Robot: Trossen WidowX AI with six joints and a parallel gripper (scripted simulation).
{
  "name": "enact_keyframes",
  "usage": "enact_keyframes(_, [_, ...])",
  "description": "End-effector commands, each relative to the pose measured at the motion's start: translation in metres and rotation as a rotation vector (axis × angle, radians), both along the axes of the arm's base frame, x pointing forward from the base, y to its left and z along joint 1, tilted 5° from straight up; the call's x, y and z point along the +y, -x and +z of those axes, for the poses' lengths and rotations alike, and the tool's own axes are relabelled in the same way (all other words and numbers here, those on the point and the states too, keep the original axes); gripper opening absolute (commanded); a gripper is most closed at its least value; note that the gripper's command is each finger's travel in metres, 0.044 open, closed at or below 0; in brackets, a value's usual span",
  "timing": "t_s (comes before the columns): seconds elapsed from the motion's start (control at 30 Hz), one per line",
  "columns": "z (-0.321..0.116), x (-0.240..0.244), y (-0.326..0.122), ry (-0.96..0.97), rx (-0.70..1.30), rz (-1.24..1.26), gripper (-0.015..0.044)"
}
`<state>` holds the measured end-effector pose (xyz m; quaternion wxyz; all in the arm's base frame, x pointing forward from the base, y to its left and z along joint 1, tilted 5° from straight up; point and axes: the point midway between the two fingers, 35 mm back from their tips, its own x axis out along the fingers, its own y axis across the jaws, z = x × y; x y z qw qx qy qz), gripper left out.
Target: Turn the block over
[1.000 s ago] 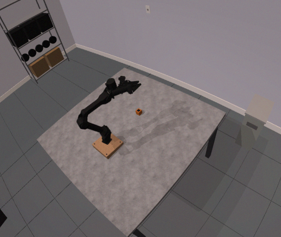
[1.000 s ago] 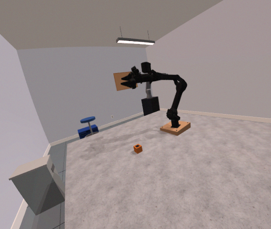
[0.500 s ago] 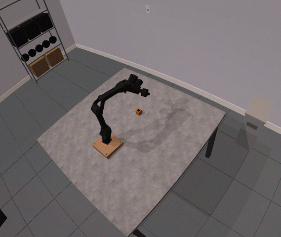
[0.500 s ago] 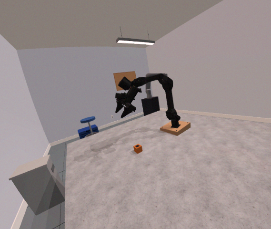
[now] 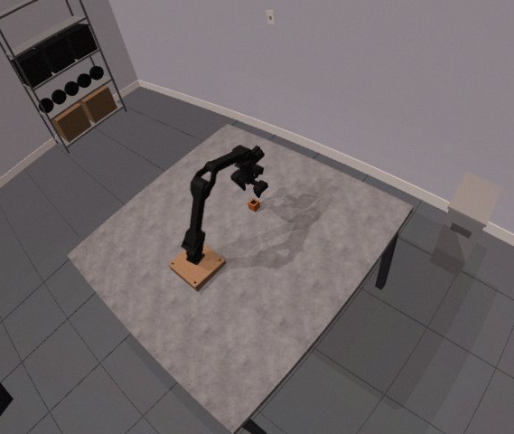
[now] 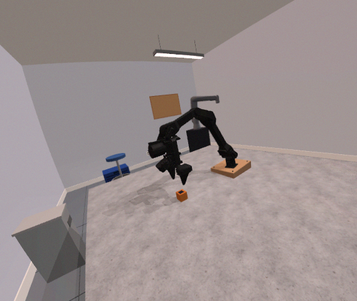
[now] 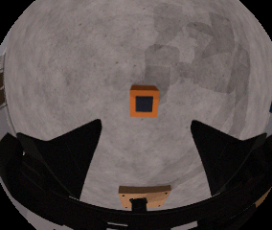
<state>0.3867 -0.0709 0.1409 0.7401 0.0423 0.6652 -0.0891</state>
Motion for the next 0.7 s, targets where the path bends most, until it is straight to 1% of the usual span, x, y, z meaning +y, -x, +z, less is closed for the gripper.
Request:
enact_keyframes(0.0, [-0.003, 0.002, -0.002, -0.010, -0.002, -0.008, 0.0440])
enact_keyframes(0.1, [-0.029, 0.001, 0.000, -0.010, -0.002, -0.008, 0.0440])
enact_keyframes(0.27, [-0.032, 0.001, 0.000, -0.009, -0.002, -0.008, 0.0440])
enact_keyframes(0.37, [-0.044, -0.001, -0.002, -0.009, -0.002, -0.008, 0.0440])
enact_keyframes(0.67, [-0.051, -0.001, -0.003, -0.009, -0.002, -0.008, 0.0440])
